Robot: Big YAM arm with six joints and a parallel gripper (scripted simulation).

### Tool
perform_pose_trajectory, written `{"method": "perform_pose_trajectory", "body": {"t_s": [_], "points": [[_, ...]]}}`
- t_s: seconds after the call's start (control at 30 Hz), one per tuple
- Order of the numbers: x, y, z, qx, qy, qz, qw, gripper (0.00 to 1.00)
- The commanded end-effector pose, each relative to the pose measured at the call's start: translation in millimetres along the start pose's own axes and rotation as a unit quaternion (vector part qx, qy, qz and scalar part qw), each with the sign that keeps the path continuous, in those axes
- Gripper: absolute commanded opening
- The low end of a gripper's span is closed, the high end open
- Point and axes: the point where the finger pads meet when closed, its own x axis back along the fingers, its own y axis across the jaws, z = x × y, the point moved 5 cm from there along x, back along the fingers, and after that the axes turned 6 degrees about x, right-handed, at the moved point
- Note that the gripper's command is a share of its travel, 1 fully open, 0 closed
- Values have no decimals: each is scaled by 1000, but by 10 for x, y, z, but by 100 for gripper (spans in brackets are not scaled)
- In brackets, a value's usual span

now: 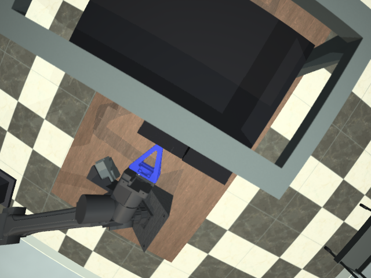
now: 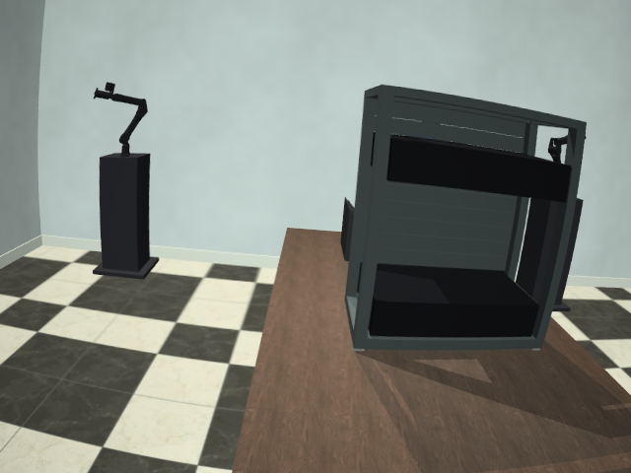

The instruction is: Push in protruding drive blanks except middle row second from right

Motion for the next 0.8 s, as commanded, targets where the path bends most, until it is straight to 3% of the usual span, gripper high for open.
{"method": "perform_pose_trajectory", "body": {"t_s": [0.0, 0.77], "points": [[-237, -222, -139, 18, -18, 10, 1000, 0], [-275, -217, -138, 18, -18, 10, 1000, 0]]}}
